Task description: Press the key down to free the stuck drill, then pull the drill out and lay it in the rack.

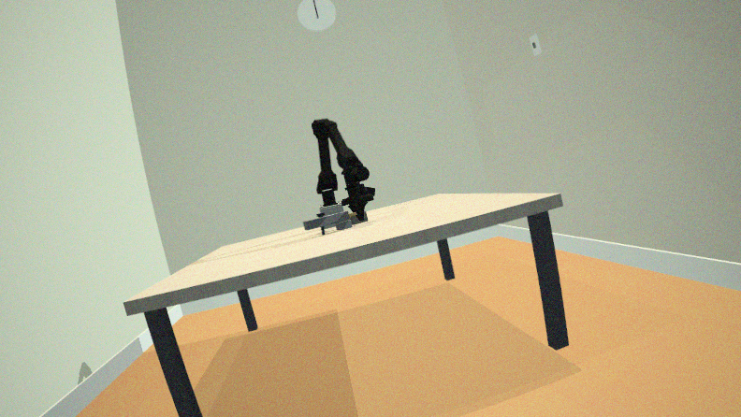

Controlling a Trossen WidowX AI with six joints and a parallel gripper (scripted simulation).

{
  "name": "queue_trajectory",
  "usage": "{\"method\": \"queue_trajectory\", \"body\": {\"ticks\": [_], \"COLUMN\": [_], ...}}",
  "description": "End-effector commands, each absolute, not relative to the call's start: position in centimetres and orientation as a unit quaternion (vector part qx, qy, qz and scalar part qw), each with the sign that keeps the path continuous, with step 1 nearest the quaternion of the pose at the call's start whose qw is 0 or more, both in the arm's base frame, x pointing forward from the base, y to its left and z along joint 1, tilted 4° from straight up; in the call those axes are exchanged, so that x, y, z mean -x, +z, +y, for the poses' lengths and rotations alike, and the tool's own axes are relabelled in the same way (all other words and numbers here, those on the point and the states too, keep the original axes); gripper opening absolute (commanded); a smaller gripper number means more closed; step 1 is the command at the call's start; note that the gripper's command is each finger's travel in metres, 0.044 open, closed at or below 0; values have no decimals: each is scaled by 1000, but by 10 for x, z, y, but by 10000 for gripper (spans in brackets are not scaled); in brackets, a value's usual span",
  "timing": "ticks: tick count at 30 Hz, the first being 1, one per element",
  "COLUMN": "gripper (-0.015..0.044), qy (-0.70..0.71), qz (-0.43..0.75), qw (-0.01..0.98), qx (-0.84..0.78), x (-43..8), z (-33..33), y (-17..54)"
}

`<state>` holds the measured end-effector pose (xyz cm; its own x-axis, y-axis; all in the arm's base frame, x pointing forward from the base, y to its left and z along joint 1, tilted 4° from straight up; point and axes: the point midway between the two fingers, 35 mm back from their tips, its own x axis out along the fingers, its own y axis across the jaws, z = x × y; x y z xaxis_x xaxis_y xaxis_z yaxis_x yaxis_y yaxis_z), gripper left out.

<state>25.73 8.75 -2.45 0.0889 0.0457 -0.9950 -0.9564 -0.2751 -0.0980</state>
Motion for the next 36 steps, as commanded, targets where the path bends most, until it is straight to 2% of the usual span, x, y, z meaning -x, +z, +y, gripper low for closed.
{"method": "queue_trajectory", "body": {"ticks": [1,36], "gripper": [0,0], "qy": [547,548], "qz": [394,393], "qw": [457,458], "qx": [580,579], "x": [-256,-242], "z": [93,141], "y": [-25,-24]}}
